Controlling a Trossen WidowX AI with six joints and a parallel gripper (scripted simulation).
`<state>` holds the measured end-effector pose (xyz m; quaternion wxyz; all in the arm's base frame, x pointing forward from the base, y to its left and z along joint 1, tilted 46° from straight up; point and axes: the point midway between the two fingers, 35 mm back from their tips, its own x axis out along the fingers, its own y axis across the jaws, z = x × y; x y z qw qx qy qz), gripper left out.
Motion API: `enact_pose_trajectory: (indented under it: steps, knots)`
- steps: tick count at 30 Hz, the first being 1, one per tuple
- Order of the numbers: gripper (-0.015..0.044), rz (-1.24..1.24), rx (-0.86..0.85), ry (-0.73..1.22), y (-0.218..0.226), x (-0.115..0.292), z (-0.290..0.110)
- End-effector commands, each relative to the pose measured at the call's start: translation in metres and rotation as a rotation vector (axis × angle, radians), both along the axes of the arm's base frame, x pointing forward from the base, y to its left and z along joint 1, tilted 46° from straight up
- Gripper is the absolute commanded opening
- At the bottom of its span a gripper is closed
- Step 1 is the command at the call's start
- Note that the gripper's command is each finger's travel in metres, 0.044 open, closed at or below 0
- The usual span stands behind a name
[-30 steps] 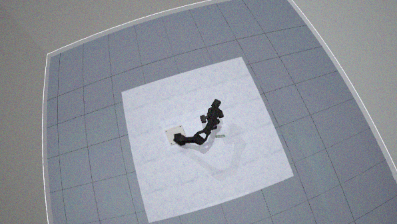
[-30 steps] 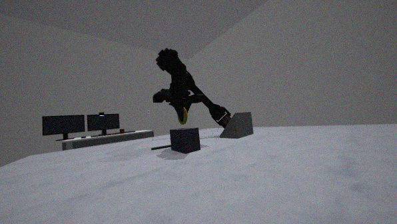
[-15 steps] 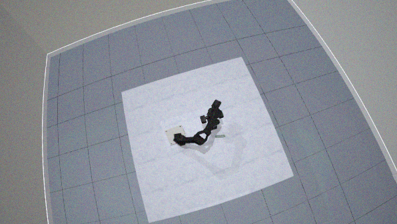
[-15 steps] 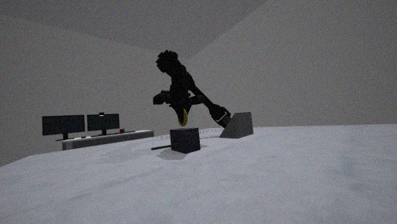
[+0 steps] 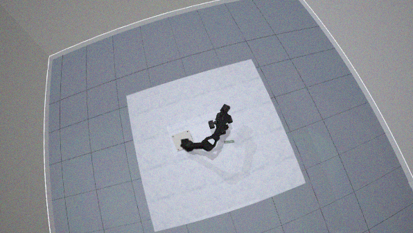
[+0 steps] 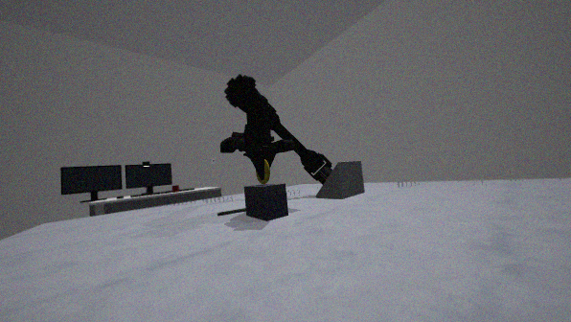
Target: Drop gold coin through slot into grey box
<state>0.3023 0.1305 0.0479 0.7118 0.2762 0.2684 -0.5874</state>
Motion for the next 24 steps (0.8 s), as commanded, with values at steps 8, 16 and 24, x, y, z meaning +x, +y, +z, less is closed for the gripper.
enact_pose_trajectory:
  steps: [8,16,24]
  knots:
    - [0.0161,0.000,0.000,0.000,0.000,0.000,0.000]
    - [0.0213,0.000,0.000,0.000,0.002,0.000,0.002]
    - [0.0423,0.012,-0.007,0.015,0.017,-0.004,0.016]
